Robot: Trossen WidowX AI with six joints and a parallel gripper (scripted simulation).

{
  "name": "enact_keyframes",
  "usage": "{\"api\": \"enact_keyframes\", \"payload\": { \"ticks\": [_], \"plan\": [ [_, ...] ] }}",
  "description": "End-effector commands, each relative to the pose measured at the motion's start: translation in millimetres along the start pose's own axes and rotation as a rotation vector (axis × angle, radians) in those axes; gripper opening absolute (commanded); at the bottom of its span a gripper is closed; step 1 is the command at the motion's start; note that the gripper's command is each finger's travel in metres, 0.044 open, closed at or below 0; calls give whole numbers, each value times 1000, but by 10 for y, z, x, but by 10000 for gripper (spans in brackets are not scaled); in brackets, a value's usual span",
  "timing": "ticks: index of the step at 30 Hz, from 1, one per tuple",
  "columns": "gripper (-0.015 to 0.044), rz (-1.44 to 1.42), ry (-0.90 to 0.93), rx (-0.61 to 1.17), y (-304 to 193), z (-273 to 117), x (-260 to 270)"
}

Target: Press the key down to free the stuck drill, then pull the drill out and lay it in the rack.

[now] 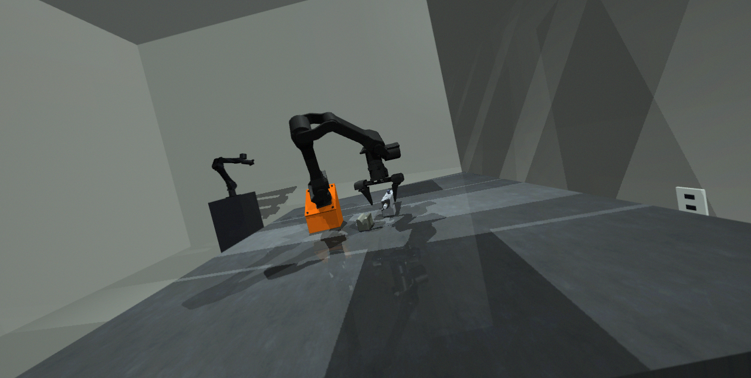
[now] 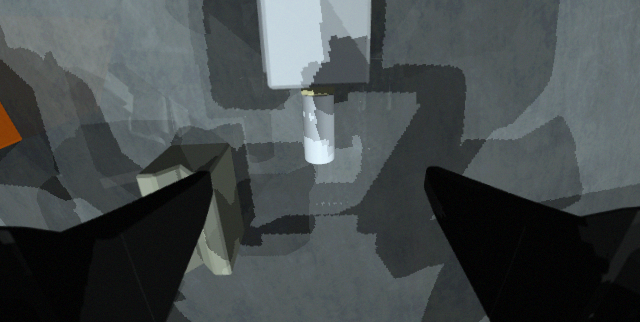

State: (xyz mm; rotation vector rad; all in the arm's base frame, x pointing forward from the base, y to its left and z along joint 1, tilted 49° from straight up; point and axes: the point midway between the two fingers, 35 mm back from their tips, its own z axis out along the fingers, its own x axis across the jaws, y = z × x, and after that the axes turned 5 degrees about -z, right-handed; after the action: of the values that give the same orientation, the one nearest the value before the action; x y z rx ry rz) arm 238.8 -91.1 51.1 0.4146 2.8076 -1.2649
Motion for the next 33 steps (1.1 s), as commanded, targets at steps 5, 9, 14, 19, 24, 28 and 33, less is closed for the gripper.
{"api": "enact_keyframes", "payload": {
  "ticks": [5,9,14,19,24,28,33],
  "plan": [
    [440,-34,-11,5,-20,4,1],
    [440,-34,-11,5,-20,4,1],
    [440,-34,-11,4,-7,41,-4],
    [440,-34,-11,4,17,118,-10],
    [440,-34,-11,4,41,196,-15],
    [440,-34,-11,4,57,258,-17],
    [440,-34,-11,4,77,335,-17]
  ]
}}
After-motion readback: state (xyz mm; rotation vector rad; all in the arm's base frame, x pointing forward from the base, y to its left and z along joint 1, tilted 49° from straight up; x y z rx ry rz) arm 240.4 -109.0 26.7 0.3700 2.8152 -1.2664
